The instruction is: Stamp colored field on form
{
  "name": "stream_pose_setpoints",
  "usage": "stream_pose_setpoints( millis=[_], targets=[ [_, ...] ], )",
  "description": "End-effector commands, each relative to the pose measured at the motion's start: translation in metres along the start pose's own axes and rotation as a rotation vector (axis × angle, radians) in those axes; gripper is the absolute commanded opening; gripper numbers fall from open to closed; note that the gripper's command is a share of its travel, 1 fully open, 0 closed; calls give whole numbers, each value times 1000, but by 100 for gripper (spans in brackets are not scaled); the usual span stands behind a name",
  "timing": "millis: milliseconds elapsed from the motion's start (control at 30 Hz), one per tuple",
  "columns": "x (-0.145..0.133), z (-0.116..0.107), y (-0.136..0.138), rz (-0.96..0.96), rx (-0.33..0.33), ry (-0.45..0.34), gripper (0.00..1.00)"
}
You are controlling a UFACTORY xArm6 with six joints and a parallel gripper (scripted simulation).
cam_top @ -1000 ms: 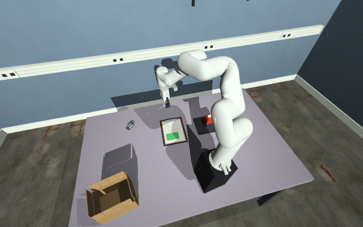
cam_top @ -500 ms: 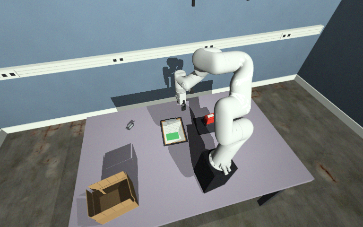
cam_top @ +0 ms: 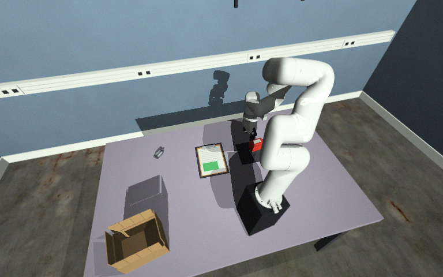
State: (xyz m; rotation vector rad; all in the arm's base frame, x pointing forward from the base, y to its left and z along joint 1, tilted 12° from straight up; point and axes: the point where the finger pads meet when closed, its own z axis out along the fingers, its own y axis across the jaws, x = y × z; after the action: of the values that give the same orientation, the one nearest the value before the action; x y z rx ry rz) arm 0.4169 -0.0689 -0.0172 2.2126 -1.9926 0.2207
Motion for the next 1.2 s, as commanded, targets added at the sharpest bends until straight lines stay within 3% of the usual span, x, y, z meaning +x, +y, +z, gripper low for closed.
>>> stream_pose_setpoints(
  millis=[0,633,967,1167],
  targets=[
    [49,4,18,-1,21,-7,91],
    [53,9,21,-1,21,-7,91],
    [53,35,20,-1,21,-7,91],
    [52,63,19,-1,21,-7,91]
  ],
)
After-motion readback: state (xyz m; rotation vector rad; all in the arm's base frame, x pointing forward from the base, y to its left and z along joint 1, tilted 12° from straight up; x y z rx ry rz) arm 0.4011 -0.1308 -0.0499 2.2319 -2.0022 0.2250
